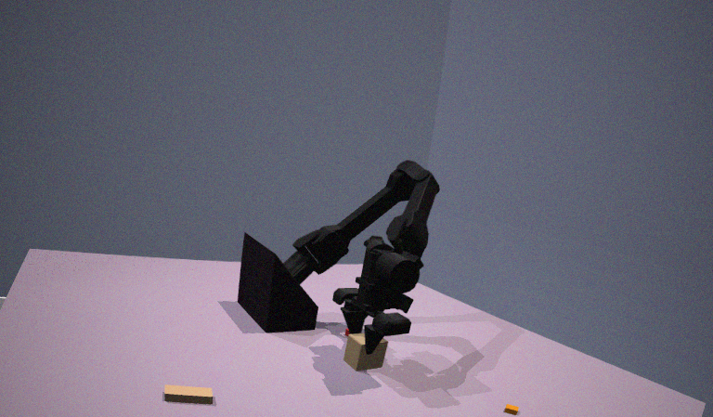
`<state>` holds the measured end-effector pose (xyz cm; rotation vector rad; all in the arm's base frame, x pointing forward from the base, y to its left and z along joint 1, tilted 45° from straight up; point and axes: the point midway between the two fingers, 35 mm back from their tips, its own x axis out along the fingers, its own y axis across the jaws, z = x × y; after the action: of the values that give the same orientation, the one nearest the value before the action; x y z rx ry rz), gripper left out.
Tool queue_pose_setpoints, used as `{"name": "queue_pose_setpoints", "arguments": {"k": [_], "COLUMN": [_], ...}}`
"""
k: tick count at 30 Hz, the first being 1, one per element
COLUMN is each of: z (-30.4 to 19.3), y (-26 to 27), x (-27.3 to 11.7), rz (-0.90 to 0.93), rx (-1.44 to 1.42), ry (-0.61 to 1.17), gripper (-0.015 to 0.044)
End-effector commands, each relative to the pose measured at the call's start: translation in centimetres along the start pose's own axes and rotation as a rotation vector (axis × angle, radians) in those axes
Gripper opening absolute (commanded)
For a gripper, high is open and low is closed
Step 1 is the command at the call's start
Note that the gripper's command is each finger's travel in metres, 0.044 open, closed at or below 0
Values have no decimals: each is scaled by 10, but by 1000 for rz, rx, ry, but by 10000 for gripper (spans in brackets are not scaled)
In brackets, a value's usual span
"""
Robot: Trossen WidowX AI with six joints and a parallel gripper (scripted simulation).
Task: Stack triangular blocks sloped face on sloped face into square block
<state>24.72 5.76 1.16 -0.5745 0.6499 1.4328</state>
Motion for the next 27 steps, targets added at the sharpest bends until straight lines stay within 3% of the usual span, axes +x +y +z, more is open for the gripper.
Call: {"name": "queue_pose_setpoints", "arguments": {"k": [1, 12, 27], "z": [1, 1, 0], "y": [0, 0, 0], "x": [1, 0, 0], "rz": [-3, -3, 0], "rx": [3, 5, 1], "ry": [-5, -3, 0], "gripper": [0, 0, 394]}}
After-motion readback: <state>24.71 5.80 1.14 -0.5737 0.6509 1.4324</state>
